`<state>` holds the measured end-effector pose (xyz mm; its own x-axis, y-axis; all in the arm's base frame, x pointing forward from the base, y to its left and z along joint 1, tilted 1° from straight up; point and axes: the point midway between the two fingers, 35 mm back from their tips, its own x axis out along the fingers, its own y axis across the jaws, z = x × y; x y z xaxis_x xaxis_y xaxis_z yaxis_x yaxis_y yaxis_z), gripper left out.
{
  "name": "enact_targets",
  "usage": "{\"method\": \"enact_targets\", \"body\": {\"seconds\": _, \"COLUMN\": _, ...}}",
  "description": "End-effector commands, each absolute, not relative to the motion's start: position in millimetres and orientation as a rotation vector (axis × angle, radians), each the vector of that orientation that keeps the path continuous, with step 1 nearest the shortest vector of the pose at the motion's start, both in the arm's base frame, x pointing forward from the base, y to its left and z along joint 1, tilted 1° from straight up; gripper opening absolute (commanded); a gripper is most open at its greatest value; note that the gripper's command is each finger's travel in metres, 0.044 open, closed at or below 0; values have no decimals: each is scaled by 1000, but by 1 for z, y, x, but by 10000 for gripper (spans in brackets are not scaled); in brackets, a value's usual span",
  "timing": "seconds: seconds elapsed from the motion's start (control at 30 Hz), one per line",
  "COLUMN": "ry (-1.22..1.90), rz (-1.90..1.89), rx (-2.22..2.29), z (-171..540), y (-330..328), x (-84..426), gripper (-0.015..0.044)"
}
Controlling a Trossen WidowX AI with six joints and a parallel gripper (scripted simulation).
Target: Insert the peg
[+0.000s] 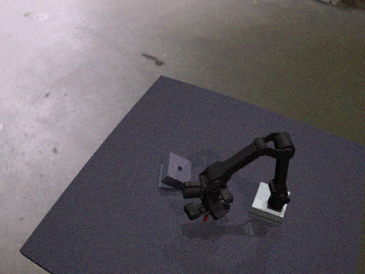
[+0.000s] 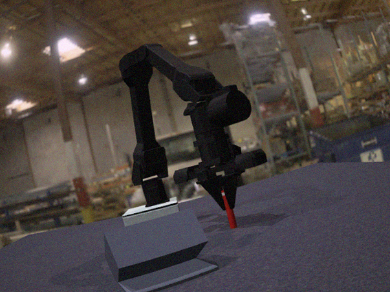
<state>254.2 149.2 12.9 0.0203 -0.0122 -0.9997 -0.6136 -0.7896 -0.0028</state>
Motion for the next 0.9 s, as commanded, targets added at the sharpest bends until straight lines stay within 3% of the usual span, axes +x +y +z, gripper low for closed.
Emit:
{"method": "enact_targets", "body": {"seconds": 0.0, "ry": 637, "rz": 1820, "rx": -1865, "z": 14, "y": 149, "x": 254, "gripper": 0}}
{"method": "enact_targets", "body": {"seconds": 0.87, "ry": 634, "rz": 1819, "rx": -1855, "z": 93, "y": 150, "x": 260, "gripper": 0}}
